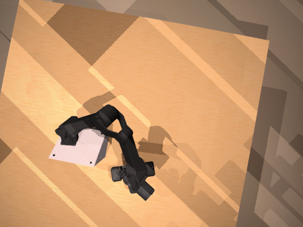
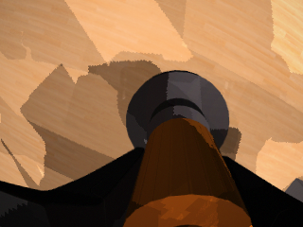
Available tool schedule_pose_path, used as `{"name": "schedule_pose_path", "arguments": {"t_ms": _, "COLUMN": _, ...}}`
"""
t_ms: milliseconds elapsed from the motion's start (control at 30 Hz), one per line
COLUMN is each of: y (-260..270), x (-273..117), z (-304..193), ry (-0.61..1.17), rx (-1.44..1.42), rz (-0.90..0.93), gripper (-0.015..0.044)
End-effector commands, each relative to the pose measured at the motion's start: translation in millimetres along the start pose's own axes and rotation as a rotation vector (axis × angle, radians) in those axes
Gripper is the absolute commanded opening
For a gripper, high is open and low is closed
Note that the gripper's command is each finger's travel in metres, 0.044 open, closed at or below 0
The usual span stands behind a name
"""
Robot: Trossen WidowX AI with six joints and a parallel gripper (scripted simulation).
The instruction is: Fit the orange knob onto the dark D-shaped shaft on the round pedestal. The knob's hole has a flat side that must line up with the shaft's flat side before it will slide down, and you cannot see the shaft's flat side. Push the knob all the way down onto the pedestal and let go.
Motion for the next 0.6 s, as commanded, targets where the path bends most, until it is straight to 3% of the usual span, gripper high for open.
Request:
{"name": "schedule_pose_path", "arguments": {"t_ms": 0, "y": 0.6, "x": -0.6, "z": 0.8, "ry": -0.002, "rx": 0.012, "rz": -0.001, "gripper": 0.0000}}
{"name": "schedule_pose_path", "arguments": {"t_ms": 567, "y": 0.0, "x": 1.7, "z": 0.0, "ry": -0.001, "rx": 0.012, "rz": -0.001, "gripper": 0.0000}}
Point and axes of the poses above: the point midway between the two fingers, 35 mm back from their tips, its own x axis out along the fingers, its own y axis across the jaws, z = x × y, the point moved 4 cm from there along -x, back along the fingers, and after that the axes turned 14 degrees about -x, right-handed, at the moved point
